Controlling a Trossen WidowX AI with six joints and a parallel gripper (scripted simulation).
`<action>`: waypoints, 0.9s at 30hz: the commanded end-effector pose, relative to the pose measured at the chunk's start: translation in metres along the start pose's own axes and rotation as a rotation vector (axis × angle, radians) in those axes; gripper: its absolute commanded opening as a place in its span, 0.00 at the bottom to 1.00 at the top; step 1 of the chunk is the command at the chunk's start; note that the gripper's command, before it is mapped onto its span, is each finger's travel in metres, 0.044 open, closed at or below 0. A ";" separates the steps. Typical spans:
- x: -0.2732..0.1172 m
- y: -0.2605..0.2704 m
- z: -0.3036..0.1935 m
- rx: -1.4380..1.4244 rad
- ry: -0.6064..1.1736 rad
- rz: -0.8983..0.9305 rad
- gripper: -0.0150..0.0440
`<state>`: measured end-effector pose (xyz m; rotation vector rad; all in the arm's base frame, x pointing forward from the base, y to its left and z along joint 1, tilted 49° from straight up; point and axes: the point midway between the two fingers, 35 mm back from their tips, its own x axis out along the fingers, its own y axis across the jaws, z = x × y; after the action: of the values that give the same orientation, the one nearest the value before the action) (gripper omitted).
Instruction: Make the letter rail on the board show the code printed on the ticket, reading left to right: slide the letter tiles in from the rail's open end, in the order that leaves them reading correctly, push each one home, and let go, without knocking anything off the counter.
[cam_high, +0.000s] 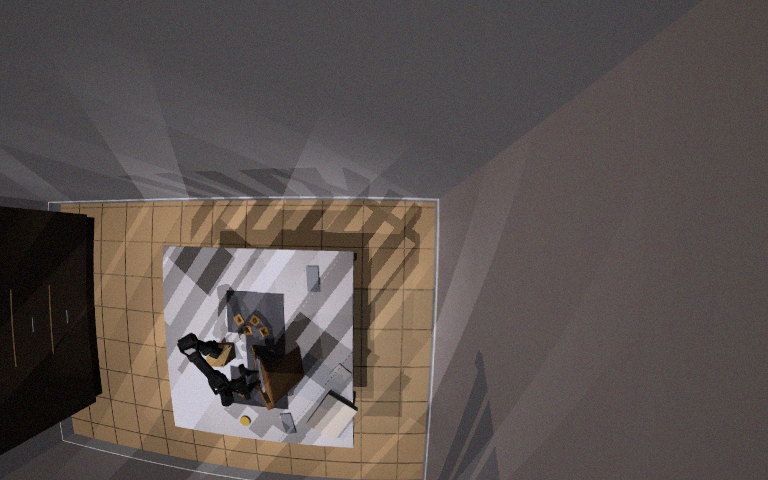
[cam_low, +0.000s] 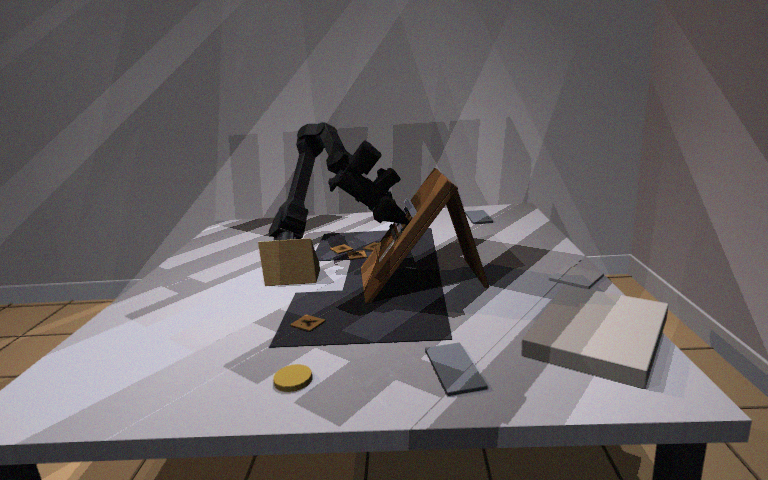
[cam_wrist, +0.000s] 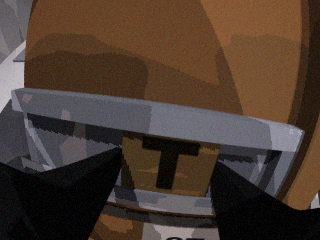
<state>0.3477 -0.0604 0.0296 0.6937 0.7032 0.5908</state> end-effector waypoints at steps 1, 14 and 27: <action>0.000 -0.002 0.000 -0.001 0.001 0.006 0.25; 0.000 -0.009 0.000 -0.001 0.001 0.006 0.25; 0.000 -0.016 0.000 -0.002 0.001 0.006 0.25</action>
<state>0.3515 -0.0698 0.0187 0.6930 0.7033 0.5908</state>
